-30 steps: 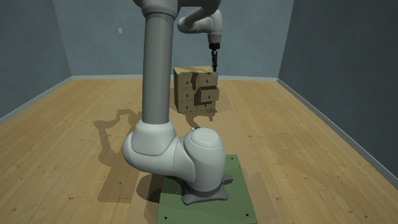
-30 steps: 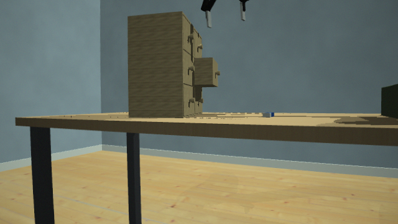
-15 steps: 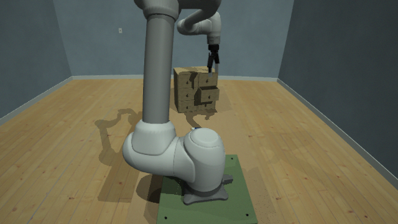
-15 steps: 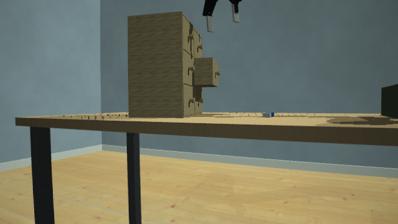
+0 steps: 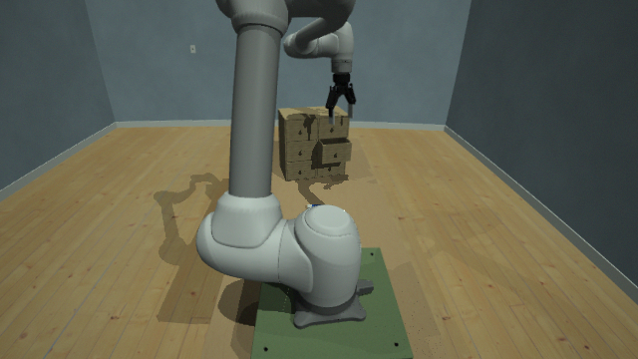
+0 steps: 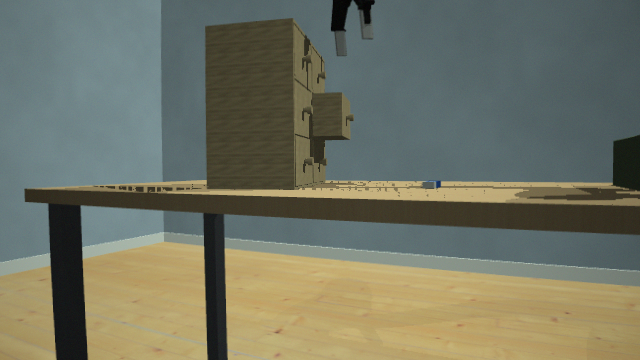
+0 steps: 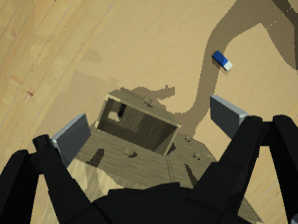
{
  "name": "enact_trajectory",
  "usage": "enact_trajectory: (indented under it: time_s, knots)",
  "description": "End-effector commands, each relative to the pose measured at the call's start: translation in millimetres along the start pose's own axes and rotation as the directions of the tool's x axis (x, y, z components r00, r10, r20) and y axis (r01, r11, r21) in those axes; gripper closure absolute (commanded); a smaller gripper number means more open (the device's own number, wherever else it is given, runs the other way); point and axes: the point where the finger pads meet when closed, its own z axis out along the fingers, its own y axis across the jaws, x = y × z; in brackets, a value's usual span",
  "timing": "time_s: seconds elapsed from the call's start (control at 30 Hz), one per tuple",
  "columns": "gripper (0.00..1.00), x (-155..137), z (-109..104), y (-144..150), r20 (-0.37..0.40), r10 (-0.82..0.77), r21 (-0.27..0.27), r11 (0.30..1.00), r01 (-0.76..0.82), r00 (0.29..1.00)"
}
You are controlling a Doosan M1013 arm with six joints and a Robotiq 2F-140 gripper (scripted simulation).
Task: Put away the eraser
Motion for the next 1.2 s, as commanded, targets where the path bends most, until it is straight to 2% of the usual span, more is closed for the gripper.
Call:
enact_trajectory:
  time_s: [0.0,0.6,1.17]
  knots:
    - [0.00,-2.7,2.5,-1.6,-0.002,0.089,-0.003,0.996,-0.089,0.996]
    - [0.00,-9.2,8.8,-5.5,-0.005,0.291,-0.013,0.957,-0.291,0.957]
    - [0.00,-11.6,11.1,-6.9,-0.007,0.363,-0.016,0.932,-0.363,0.932]
